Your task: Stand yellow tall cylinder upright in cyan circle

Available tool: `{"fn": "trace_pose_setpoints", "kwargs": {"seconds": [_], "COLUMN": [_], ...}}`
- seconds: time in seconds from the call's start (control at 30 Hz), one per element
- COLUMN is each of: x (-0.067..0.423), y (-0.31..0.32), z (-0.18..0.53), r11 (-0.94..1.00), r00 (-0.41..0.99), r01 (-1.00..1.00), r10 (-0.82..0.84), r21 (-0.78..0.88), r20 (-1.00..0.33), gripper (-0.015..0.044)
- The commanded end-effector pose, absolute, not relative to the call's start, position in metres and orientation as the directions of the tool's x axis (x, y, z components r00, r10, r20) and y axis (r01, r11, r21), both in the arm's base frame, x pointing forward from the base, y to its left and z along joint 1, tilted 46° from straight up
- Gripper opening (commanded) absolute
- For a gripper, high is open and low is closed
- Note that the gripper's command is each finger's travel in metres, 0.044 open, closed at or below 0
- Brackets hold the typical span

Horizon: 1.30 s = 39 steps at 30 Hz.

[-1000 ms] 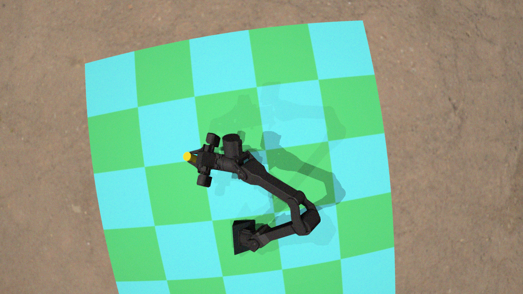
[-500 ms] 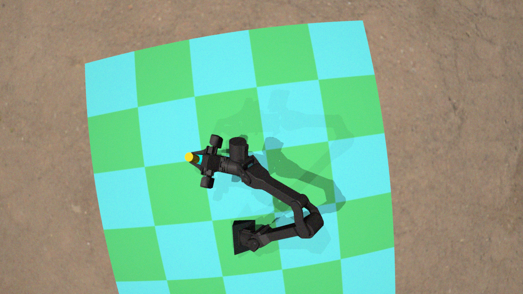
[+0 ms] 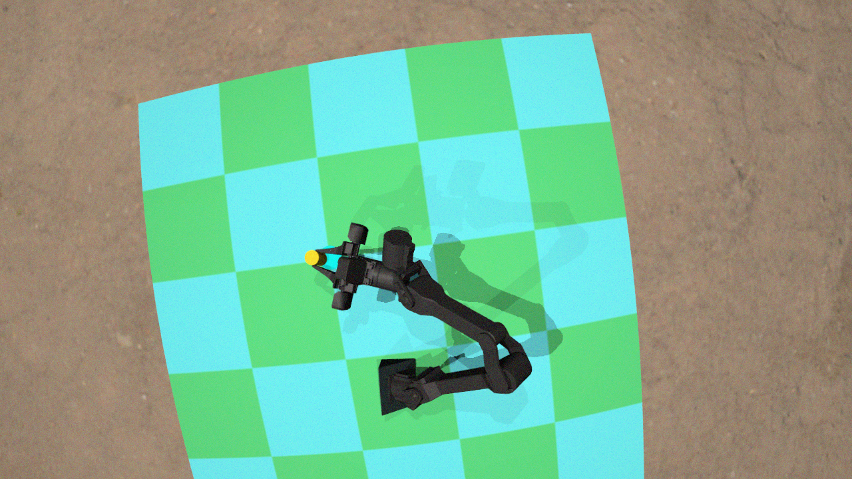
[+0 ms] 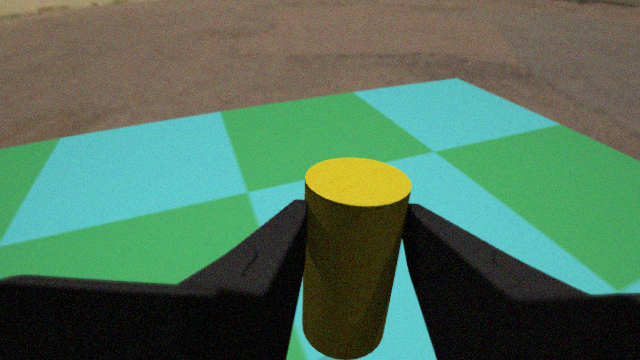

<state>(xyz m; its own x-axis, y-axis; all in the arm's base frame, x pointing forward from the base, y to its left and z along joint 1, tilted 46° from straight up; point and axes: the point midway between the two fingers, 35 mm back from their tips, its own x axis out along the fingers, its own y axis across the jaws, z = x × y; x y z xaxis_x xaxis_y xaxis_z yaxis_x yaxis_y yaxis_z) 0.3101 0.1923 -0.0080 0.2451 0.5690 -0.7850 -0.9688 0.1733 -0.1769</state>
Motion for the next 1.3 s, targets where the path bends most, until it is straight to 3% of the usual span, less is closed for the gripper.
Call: {"fn": "trace_pose_setpoints", "kwargs": {"seconds": [0.0,0.8,1.27], "x": [0.308,0.305,0.31], "y": [0.191,0.189,0.134], "z": [-0.004,0.0,-0.054], "r11": [0.162,0.151,0.149], "r00": [0.255,0.271,0.27], "r01": [-0.967,-0.962,-0.962], "r10": [0.592,0.622,0.618], "r21": [-0.197,-0.227,-0.227], "r20": [-0.764,-0.734,-0.738], "gripper": [0.0105,0.0105,0.0105]}}
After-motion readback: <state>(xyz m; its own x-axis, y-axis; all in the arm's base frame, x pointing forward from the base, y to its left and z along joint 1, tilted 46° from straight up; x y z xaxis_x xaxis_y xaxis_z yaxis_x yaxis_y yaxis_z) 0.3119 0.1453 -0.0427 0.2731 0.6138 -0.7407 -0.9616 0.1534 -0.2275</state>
